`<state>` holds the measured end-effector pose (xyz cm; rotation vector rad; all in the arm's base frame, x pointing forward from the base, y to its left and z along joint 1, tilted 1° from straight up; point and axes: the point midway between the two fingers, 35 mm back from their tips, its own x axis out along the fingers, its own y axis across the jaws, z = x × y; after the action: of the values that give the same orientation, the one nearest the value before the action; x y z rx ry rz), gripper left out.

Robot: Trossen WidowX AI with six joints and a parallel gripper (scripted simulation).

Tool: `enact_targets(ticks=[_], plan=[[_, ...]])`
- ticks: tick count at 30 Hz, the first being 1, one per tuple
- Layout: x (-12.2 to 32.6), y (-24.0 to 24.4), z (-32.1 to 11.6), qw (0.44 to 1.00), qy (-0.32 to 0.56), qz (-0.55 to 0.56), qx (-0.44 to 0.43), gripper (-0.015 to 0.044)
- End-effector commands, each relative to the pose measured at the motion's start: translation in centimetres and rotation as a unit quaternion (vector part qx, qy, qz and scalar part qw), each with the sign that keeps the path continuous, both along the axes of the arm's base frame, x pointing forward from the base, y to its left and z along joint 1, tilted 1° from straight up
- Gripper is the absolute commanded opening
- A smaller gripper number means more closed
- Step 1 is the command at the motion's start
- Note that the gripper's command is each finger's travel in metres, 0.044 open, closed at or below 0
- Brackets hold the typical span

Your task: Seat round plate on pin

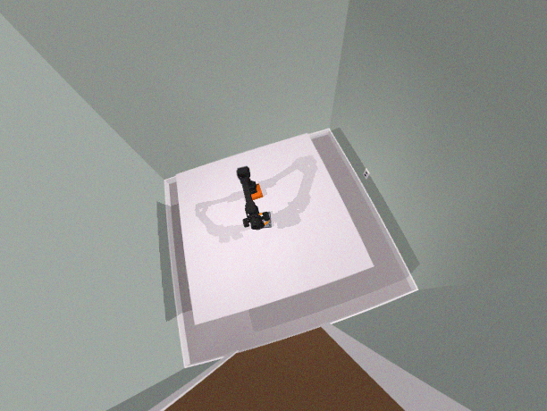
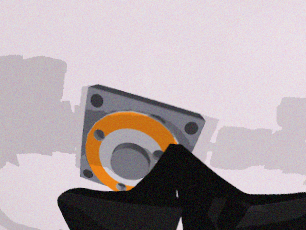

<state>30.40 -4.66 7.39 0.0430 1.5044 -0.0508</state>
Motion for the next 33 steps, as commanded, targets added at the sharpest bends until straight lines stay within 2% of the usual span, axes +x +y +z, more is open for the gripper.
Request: enact_targets(ticks=[1,33], plan=[[-0.3,0.0,-2.4,1.000,0.010,0.003,-0.001,0.0000],[-3.0,-1.1,-2.6,1.000,0.011,0.003,-0.002,0.0000]])
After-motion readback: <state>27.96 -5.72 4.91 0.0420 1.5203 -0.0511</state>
